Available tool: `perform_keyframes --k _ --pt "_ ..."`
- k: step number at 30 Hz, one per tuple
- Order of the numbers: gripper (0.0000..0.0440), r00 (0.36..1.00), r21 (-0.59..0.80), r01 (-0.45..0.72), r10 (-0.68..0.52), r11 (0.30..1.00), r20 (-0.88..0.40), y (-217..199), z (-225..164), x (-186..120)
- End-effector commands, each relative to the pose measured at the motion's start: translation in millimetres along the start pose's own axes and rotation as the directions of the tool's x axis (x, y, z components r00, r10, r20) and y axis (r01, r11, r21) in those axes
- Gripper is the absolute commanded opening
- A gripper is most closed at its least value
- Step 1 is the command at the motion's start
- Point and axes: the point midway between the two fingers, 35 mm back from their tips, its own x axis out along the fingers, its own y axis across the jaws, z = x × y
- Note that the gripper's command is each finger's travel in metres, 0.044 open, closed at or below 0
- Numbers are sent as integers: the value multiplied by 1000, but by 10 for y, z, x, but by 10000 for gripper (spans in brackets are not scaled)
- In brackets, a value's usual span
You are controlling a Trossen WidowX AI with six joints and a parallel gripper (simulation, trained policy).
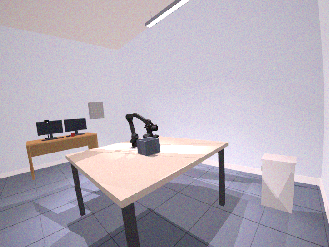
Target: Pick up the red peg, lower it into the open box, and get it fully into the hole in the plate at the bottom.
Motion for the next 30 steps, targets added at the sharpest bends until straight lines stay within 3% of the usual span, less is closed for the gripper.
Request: perform_keyframes --k 1,15,30 --pt "7 998 -23 -53 52 998 -37 72 -80 -113" --pt "0 969 -105 -236 225 966 -105 217 -225 -685" --pt "0 910 -149 -412 416 899 -7 288 11 -1472"
